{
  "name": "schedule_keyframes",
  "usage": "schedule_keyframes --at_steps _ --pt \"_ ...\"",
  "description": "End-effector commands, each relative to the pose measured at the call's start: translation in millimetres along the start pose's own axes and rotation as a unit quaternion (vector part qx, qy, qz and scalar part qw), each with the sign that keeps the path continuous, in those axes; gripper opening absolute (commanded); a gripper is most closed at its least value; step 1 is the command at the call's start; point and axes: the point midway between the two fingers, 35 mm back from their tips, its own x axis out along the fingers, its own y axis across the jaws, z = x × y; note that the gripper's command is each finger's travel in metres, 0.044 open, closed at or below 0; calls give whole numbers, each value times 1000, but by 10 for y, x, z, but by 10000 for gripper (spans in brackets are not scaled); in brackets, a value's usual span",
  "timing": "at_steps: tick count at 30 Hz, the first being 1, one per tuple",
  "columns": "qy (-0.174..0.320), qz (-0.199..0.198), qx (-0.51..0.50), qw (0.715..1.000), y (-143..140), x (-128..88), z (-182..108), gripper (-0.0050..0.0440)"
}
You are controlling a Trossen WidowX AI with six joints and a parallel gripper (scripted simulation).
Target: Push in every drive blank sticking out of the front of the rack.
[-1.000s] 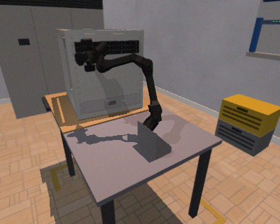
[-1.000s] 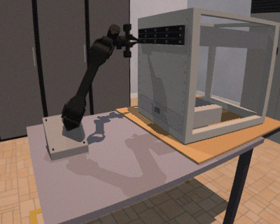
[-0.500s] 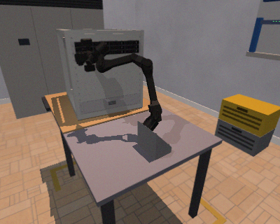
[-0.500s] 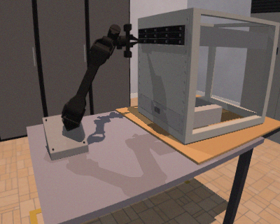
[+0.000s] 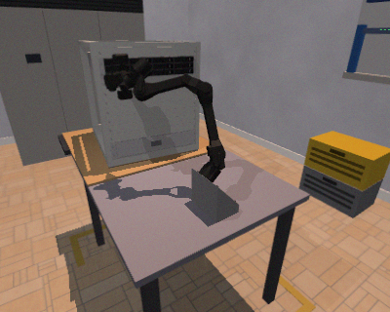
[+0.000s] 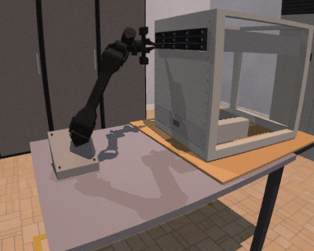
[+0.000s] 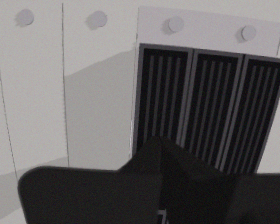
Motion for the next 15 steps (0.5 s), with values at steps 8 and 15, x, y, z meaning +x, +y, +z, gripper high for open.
schedule_keyframes --at_steps 8,15 --pt "6 -4 11 1000 -73 64 -56 -50" --pt "6 -4 11 1000 -73 64 -56 -50"
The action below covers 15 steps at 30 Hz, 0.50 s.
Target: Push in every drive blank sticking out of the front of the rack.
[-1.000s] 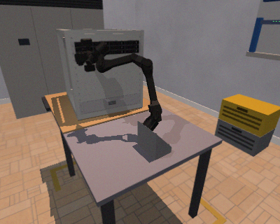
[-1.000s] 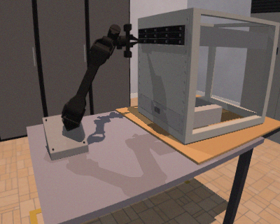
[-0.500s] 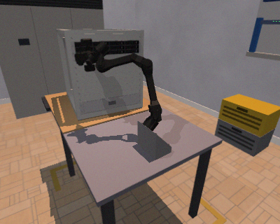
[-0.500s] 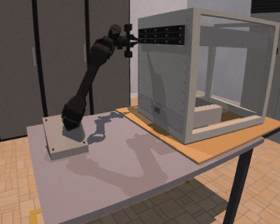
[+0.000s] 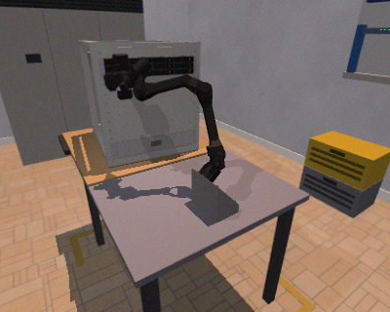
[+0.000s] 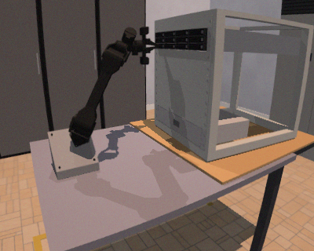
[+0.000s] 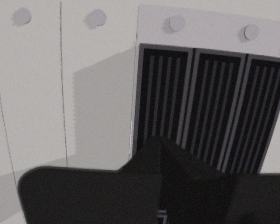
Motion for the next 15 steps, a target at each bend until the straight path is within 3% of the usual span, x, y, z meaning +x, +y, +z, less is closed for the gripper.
schedule_keyframes --at_steps 1,15 --pt "6 -4 11 1000 -73 36 -54 -50" --pt "6 -4 11 1000 -73 63 -54 -50"
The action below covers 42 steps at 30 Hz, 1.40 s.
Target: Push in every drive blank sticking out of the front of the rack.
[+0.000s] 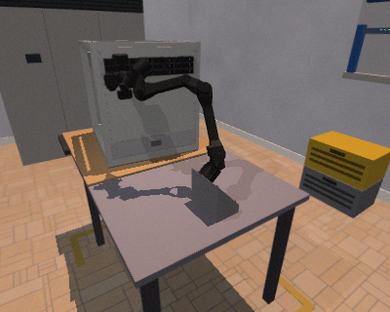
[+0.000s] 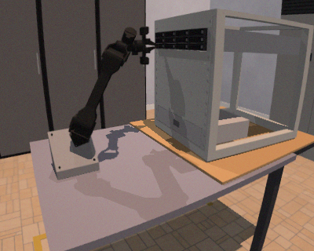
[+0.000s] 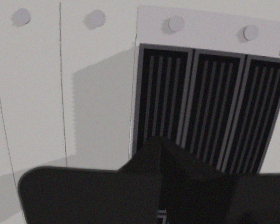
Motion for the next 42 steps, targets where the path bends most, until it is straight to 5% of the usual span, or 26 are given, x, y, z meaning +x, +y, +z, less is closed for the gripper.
schedule_keyframes --at_steps 1,20,30,42 --pt "6 -4 11 1000 -70 63 -56 -50" --pt "6 -4 11 1000 -70 55 -56 -50" --pt "6 -4 11 1000 -62 -495 -52 -50" --pt "6 -4 11 1000 -62 -535 -52 -50"
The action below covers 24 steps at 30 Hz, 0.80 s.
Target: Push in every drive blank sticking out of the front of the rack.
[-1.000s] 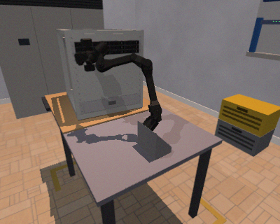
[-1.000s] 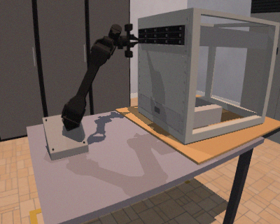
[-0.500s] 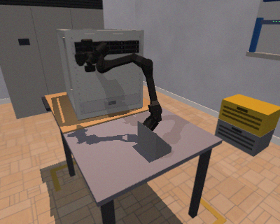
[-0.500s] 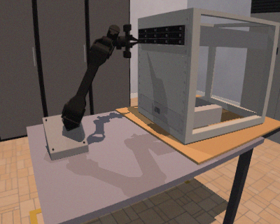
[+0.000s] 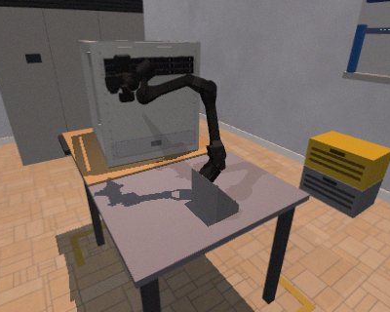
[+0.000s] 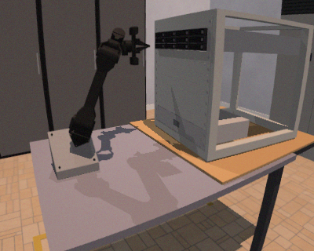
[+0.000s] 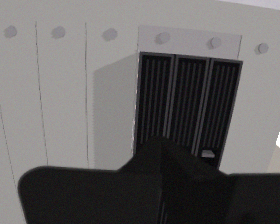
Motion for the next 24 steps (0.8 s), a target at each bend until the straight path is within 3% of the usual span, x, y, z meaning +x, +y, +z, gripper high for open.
schedule_keyframes --at_steps 1,24 --pt "5 -3 9 1000 -72 0 -96 -50" --pt "5 -3 9 1000 -85 -2 -123 -50"
